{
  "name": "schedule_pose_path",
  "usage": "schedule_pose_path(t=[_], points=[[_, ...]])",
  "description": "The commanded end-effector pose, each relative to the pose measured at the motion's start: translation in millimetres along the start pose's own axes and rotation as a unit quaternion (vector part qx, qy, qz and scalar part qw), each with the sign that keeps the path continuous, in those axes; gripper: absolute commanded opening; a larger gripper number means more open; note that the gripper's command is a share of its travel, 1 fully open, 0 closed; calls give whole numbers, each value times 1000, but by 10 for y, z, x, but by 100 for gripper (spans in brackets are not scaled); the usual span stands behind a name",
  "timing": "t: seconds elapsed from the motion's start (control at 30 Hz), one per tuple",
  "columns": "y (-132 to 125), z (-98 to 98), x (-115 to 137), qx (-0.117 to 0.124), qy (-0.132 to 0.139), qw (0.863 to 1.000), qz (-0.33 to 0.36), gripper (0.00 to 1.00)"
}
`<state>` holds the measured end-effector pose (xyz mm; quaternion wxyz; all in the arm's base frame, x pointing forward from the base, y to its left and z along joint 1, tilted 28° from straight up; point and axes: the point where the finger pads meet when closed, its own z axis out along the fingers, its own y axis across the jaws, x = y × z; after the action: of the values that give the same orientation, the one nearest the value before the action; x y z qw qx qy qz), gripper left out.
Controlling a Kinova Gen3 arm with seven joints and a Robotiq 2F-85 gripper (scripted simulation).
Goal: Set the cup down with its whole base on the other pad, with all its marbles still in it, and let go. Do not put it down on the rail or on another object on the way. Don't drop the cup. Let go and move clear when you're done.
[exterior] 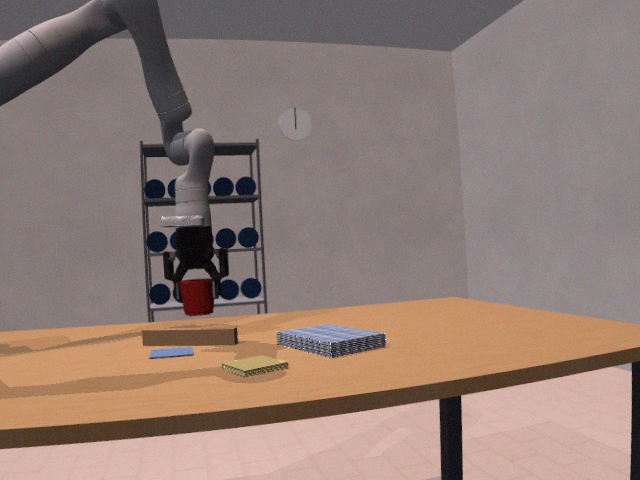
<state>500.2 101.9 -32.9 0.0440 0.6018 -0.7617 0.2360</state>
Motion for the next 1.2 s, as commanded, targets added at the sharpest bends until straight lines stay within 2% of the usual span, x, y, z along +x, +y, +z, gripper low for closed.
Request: schedule_pose_path(t=[0.0, 0.5, 0.97, 1.17], points=[[47, 8, -149, -3, 2, 1000, 1, 83], [46, -7, -369, -2, 1, 1000, 2, 83], [45, -14, -379, -2, 0, 1000, 3, 83], [63, 42, -375, -3, 2, 1000, 2, 83]])
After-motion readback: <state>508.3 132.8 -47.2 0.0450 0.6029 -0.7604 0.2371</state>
